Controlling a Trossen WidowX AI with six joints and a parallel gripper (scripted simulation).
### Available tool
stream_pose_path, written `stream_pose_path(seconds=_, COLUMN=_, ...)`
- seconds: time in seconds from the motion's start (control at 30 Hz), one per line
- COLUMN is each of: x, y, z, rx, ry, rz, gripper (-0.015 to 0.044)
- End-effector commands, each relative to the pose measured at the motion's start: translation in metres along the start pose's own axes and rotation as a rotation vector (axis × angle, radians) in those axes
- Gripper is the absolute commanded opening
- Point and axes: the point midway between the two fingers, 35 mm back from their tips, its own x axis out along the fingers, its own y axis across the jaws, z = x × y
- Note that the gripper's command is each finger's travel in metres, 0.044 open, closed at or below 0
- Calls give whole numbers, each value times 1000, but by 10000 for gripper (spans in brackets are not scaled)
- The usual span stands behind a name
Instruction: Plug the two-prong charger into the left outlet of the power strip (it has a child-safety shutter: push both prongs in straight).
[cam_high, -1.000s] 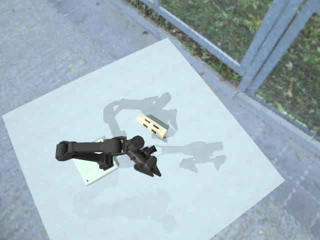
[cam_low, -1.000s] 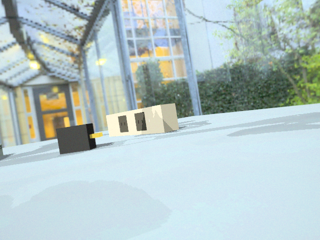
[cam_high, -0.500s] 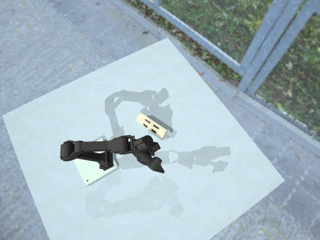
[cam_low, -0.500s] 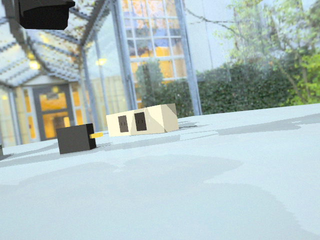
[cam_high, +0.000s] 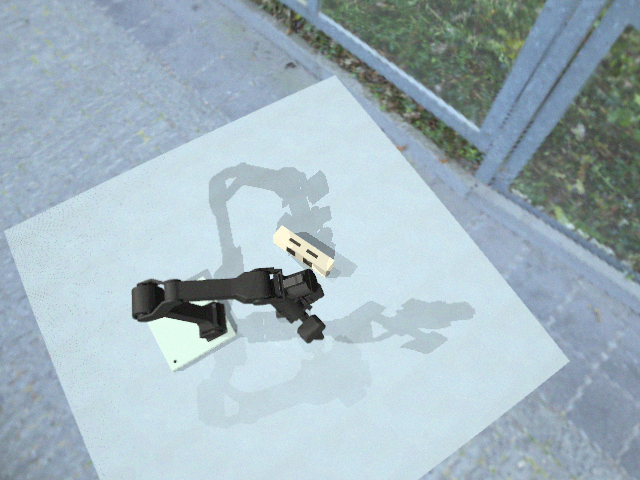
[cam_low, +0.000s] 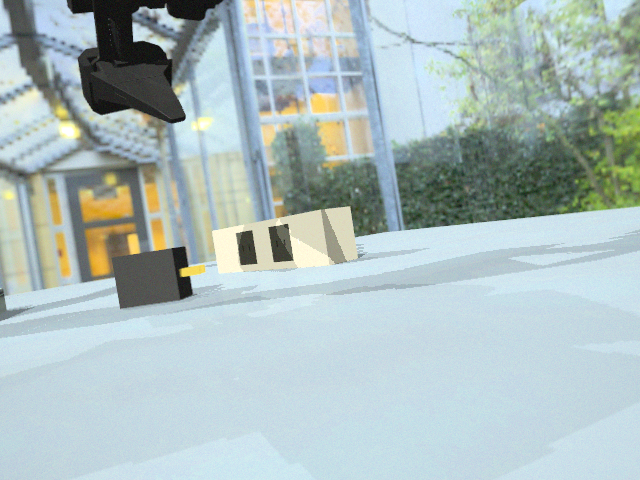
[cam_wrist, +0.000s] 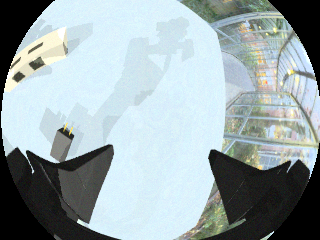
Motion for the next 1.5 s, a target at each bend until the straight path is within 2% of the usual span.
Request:
stream_pose_path(seconds=0.0, x=6, y=18, z=2, rx=65, ry=28, rz=94, gripper=440)
stream_pose_path(seconds=0.4, x=10, y=64, z=-3, rx=257, ry=163, rz=311, gripper=440)
stream_pose_path(seconds=0.8, x=4, y=107, z=-13, rx=458, ry=378, rz=478, gripper=440)
stream_pose_path(seconds=1.0, x=0, y=121, z=-17, rx=532, ry=474, rz=522, gripper=440)
stream_pose_path(seconds=1.47, x=8, y=127, z=-19, rx=535, ry=476, rz=523, gripper=440)
